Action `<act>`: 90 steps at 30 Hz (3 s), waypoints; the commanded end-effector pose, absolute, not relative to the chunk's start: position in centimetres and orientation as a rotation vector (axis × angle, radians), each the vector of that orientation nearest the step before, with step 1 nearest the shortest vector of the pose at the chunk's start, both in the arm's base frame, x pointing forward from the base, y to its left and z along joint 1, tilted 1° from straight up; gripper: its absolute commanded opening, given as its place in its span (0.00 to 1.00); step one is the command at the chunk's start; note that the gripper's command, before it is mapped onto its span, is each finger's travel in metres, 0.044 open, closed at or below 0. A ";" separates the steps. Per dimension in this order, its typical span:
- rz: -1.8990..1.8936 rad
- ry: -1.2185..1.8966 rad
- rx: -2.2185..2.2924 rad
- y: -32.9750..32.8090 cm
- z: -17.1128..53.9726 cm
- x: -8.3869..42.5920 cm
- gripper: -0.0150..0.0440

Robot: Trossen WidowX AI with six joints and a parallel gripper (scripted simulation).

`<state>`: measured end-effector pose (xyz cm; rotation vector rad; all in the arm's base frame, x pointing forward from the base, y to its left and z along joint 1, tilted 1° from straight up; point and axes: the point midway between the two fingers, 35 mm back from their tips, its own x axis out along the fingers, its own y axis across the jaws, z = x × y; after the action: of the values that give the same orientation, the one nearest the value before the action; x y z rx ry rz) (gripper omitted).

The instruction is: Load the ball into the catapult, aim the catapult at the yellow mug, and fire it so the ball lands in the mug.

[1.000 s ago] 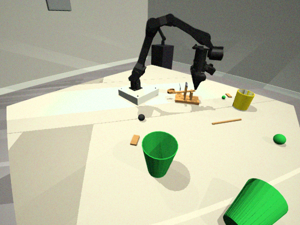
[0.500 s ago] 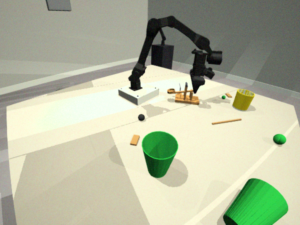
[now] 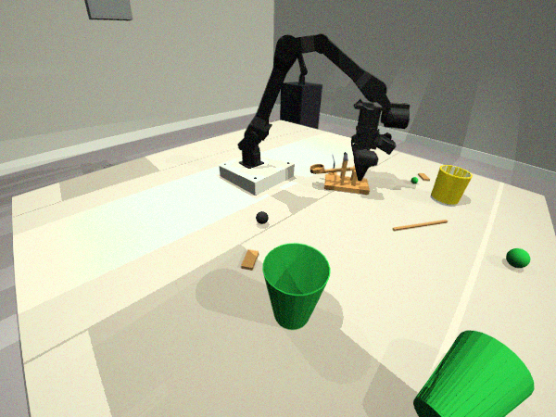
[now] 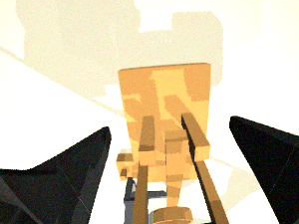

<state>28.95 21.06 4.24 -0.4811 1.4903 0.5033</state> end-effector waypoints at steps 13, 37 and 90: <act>0.496 1.503 -0.484 20.9 2.2 28.7 1.00; 0.500 1.496 -0.484 20.9 7.5 28.8 0.25; 0.498 1.502 -0.485 20.9 2.8 28.9 0.74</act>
<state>28.89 20.91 2.69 -0.4856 1.5043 0.4978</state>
